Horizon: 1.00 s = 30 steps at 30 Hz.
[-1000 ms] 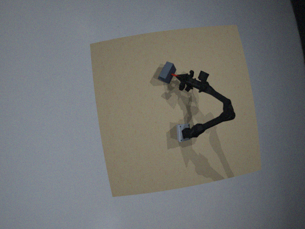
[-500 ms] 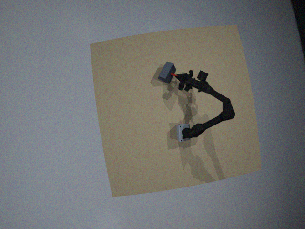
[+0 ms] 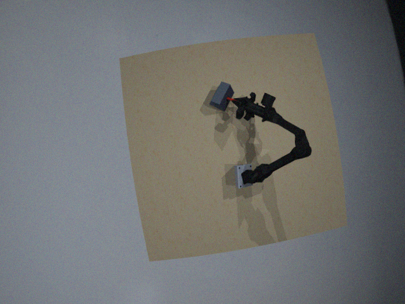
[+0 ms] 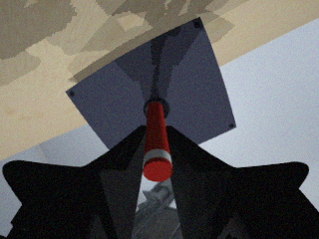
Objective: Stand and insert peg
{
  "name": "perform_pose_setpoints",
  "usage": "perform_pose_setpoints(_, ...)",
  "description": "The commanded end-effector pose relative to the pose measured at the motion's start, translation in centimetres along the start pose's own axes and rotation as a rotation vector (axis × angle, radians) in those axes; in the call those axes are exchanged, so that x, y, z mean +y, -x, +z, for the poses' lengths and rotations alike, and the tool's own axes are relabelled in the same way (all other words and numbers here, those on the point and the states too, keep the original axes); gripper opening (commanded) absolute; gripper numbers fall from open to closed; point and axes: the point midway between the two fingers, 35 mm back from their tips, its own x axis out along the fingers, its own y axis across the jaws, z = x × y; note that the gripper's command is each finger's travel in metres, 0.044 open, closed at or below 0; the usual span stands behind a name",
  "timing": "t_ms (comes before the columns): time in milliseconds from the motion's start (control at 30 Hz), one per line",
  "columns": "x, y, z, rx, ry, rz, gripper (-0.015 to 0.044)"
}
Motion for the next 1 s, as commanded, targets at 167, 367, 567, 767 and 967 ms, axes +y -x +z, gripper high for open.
perform_pose_setpoints(167,0.0,-0.6,0.2,-0.005,-0.005,-0.001,0.0)
perform_pose_setpoints(367,0.0,-0.8,0.2,-0.005,-0.005,-0.001,0.0)
perform_pose_setpoints(567,0.1,-1.0,0.2,-0.005,-0.005,-0.001,0.0)
perform_pose_setpoints(767,0.1,-1.3,0.2,-0.005,-0.005,-0.001,0.0)
perform_pose_setpoints(967,0.1,-1.5,0.2,-0.004,-0.005,-0.001,0.0)
